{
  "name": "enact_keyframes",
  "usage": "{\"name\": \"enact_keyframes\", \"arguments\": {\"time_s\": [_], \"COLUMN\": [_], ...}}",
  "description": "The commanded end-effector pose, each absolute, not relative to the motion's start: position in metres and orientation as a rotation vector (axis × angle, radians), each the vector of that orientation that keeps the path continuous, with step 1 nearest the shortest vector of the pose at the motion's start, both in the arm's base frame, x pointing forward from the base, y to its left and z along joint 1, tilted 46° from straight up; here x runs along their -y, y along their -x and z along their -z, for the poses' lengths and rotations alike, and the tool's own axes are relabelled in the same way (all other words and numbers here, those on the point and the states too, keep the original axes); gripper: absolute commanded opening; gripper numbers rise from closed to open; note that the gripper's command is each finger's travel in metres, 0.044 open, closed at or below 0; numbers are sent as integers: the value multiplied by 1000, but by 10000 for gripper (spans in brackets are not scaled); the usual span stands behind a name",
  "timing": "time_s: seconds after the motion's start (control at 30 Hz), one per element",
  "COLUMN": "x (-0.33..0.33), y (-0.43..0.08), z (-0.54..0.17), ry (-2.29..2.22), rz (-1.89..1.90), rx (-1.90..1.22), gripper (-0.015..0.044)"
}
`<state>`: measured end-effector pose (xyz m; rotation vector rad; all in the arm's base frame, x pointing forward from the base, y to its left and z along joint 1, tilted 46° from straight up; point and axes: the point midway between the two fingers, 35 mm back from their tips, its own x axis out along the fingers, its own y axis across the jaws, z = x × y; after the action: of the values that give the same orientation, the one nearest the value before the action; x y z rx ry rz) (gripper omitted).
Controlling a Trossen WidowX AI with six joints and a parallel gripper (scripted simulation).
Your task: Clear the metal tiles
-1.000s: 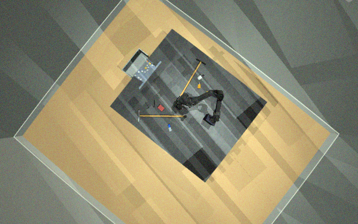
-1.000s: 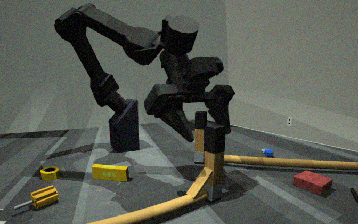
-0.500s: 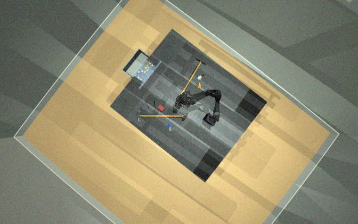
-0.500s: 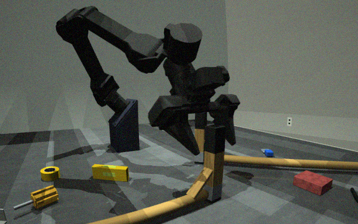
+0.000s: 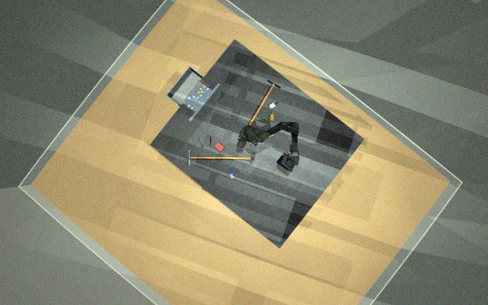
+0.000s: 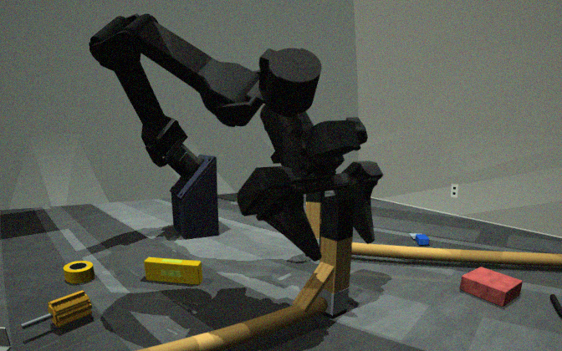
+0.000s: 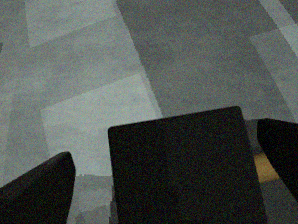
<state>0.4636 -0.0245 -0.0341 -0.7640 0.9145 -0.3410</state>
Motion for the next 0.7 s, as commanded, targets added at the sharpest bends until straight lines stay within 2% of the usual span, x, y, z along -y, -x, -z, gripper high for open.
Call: {"name": "enact_keyframes", "arguments": {"time_s": [0.0, 0.3, 0.53, 0.6, 0.67], "x": [23, 23, 23, 23, 23], "y": [-463, -463, -463, -463, -463], "z": [34, 34, 34, 34, 33], "ry": [764, 764, 764, 764, 764], "rz": [340, 340, 340, 340, 340], "rx": [-915, -915, -915, -914, -914], "gripper": [335, 99, 52, 0, 0]}}
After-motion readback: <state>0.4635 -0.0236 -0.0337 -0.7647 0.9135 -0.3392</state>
